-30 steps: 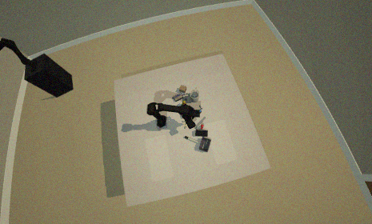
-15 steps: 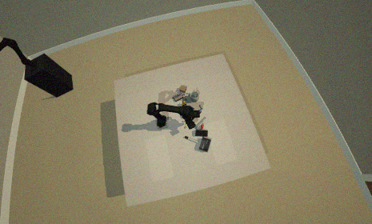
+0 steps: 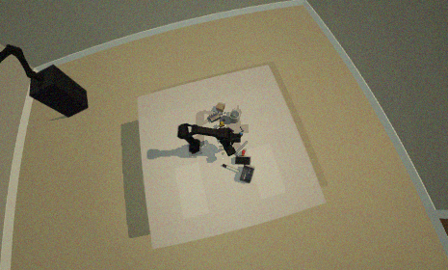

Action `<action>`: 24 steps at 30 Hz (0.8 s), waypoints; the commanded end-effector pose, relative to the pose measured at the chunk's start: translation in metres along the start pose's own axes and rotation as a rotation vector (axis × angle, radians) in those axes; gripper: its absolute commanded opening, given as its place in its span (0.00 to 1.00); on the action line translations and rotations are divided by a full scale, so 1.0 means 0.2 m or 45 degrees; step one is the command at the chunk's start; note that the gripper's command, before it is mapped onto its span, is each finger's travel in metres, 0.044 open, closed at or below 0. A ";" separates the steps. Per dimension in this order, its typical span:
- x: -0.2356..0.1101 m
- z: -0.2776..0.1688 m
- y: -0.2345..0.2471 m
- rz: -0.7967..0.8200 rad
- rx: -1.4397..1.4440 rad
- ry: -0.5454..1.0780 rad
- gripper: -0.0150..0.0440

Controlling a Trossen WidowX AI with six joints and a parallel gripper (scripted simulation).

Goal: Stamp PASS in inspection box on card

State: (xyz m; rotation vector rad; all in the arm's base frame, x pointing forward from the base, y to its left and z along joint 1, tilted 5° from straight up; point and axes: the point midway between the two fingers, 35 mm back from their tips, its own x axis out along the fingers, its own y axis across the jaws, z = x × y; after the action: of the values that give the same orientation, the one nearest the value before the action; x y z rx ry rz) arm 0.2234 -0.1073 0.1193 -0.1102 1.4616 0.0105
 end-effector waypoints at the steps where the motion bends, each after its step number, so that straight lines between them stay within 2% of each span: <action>1: 0.02 0.00 0.01 0.008 -0.008 0.000 0.25; 24: 0.10 0.00 0.01 0.009 -0.008 -0.004 0.25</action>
State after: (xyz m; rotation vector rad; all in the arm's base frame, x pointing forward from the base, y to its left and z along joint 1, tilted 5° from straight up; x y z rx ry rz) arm 0.2254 -0.1080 0.1033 -0.1100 1.4585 0.0116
